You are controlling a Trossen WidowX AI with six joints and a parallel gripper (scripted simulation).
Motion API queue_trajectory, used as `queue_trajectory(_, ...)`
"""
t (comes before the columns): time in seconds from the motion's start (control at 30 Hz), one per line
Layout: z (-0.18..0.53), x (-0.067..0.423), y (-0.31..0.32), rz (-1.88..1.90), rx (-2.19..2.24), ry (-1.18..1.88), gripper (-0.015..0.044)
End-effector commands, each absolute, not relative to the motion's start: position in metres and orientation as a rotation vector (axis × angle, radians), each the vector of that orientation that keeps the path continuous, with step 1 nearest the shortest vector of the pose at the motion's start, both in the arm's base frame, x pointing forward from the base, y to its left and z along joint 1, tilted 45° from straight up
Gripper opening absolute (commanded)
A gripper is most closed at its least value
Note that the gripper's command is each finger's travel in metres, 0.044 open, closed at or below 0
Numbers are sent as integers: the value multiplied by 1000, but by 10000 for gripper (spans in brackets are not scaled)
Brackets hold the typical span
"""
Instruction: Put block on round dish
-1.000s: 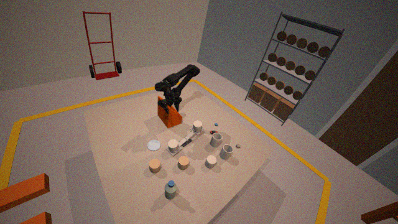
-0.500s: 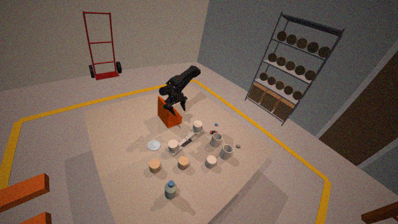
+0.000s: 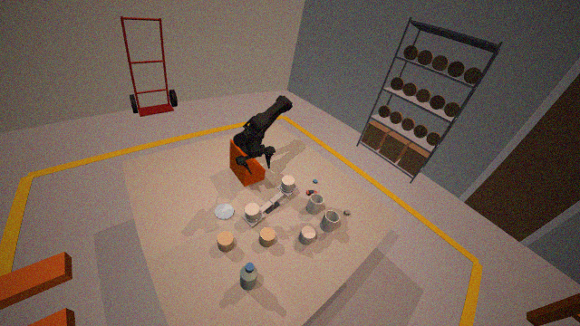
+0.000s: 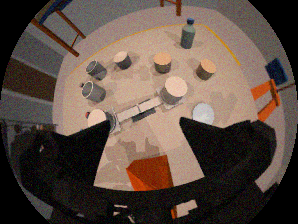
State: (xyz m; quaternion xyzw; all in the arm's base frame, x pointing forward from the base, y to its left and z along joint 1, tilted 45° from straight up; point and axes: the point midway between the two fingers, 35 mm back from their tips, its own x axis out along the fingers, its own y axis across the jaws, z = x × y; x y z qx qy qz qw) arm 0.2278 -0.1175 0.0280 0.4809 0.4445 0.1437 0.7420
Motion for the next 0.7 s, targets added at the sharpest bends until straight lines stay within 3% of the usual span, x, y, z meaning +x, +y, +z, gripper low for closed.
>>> queue_trajectory(0.0, 17, 238, -120, 272, 1148, 1070, 440)
queue_trajectory(0.67, -42, 298, -123, -132, 1525, 1489, 440)
